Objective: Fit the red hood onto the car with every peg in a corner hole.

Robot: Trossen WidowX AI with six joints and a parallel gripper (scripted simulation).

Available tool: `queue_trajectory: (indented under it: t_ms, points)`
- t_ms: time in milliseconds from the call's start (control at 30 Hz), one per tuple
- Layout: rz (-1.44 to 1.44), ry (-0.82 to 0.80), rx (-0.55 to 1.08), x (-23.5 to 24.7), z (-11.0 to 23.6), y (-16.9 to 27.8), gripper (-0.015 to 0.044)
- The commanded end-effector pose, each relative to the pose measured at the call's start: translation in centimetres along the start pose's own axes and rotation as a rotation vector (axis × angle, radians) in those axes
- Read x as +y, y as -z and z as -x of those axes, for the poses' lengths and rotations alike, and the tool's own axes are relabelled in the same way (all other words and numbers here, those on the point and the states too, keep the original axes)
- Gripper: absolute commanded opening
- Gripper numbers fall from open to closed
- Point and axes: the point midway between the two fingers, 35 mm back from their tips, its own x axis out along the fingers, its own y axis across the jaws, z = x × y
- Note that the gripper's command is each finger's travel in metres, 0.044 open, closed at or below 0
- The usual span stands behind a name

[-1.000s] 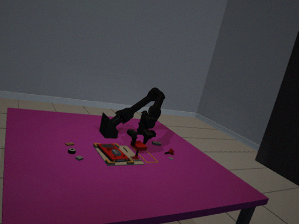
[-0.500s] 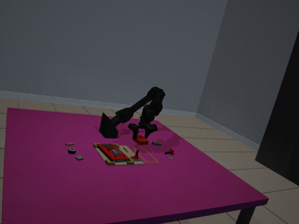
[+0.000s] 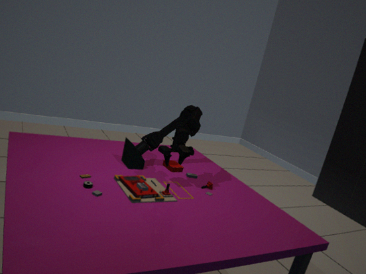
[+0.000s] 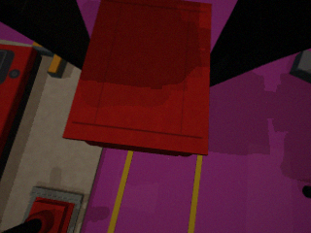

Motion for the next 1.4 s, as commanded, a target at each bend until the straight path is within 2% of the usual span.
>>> queue_trajectory:
  t_ms: [0, 1367]
  points:
    - [0.0, 0.0, 0.0, 0.0, 0.0, 0.0, 0.0]
    - [0.015, 0.018, -0.005, -9.2, 1.1, -5.7, 0.0]
